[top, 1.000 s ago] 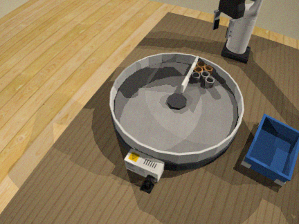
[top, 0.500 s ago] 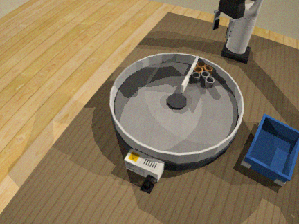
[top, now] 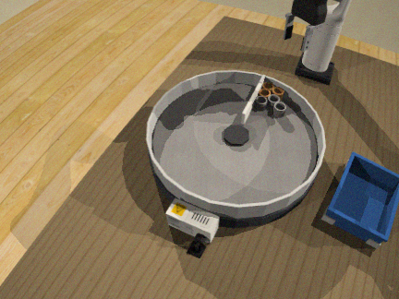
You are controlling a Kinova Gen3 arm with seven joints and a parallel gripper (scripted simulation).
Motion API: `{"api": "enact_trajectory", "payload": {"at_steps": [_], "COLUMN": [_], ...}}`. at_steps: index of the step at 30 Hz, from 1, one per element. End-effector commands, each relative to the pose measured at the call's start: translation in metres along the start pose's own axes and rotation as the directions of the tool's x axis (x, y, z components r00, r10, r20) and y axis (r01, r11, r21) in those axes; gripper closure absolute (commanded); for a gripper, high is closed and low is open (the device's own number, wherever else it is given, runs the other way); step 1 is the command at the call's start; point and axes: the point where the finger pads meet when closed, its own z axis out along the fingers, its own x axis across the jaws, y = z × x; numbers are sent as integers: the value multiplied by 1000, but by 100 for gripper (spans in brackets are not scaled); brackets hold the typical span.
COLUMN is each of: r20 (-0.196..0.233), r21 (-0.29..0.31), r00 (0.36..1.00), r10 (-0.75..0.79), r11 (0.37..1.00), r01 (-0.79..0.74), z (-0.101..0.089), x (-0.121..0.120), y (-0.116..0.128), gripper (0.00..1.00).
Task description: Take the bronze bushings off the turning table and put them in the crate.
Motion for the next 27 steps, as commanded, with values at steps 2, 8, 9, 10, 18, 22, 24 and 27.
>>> {"api": "enact_trajectory", "payload": {"at_steps": [2, 8, 9, 10, 18, 22, 24, 27], "r20": [1, 1, 1, 1, 2, 3, 3, 3], "r21": [1, 1, 1, 1, 4, 4, 4, 4], "r00": [1000, 1000, 1000, 1000, 1000, 1000, 1000, 1000], "r10": [0, 0, 0, 0, 0, 0, 0, 0], "r11": [1000, 1000, 1000, 1000, 1000, 1000, 1000, 1000], "r01": [0, 0, 0, 0, 0, 0, 0, 0], "z": [0, 0, 0, 0, 35, 44, 44, 44], "x": [0, 0, 0, 0, 12, 15, 15, 15], "y": [0, 0, 0, 0, -5, -7, -7, -7], "gripper": [0, 0, 0, 0, 0, 0, 0, 0]}}
